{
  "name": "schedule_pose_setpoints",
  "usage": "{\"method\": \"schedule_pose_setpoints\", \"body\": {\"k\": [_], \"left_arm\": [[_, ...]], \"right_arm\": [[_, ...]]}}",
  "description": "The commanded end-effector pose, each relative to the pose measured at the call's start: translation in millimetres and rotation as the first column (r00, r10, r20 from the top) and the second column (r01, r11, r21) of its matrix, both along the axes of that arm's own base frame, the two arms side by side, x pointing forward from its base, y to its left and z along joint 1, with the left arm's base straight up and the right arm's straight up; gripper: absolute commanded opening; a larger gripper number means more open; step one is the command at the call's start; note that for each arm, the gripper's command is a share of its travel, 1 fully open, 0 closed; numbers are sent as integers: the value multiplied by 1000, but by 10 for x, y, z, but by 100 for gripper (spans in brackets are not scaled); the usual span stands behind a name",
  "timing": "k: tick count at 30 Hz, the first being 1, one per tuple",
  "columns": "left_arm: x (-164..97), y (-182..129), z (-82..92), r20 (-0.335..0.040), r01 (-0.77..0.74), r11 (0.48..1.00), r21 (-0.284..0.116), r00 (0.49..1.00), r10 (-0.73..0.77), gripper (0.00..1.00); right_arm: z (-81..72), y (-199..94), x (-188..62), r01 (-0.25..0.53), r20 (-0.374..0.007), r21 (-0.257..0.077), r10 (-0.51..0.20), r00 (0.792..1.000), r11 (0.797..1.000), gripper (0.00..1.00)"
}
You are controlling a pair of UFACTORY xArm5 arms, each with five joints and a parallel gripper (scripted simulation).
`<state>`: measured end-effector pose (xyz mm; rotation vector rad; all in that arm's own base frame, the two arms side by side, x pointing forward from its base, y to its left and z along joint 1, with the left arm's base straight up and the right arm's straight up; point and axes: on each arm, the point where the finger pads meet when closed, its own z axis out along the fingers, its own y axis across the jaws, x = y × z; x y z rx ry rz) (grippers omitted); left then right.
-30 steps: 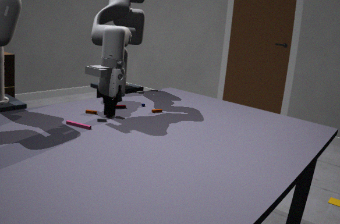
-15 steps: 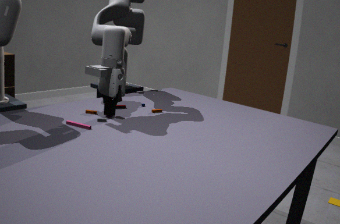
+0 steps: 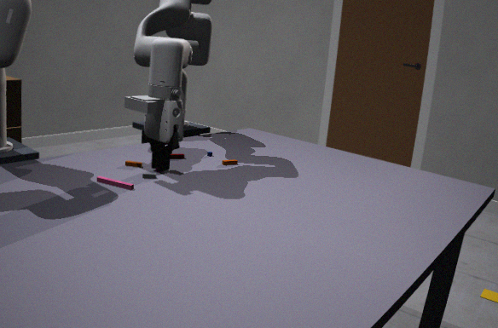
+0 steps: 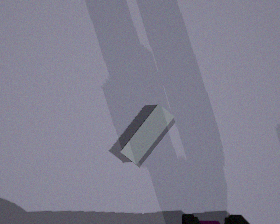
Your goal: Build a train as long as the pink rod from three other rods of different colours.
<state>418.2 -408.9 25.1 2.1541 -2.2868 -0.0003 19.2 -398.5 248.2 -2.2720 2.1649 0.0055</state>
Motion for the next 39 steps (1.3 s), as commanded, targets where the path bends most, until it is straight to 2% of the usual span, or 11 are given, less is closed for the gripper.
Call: {"method": "schedule_pose_setpoints", "body": {"k": [1,3,4,16,20,24,29,31,39], "left_arm": [[14,-14,25,4,0,1000,-4,1000,0,22],[14,-14,25,4,0,1000,-4,1000,0,22],[14,-14,25,4,0,1000,-4,1000,0,26],[14,-14,28,4,0,1000,-4,1000,0,26],[14,-13,81,4,0,1000,-4,1000,0,26],[13,-13,226,4,0,1000,-4,1000,0,26],[13,-13,493,4,0,1000,-4,1000,0,26],[13,-13,493,4,0,1000,-4,1000,0,26],[12,-12,853,4,0,1000,-4,1000,0,26]], "right_arm": [[18,-11,1,0,0,-5,0,1000,1000,100],[18,-11,1,0,0,-5,0,1000,1000,100],[18,-11,1,0,0,-5,0,1000,1000,100],[18,-11,1,0,0,-5,0,1000,1000,100],[18,-11,1,0,0,-5,0,1000,1000,100],[18,-11,1,0,0,-5,0,1000,1000,100],[18,-11,1,0,0,-5,0,1000,1000,100],[18,-11,1,0,0,-5,0,1000,1000,100],[18,-11,1,0,0,-5,0,1000,1000,100]]}}
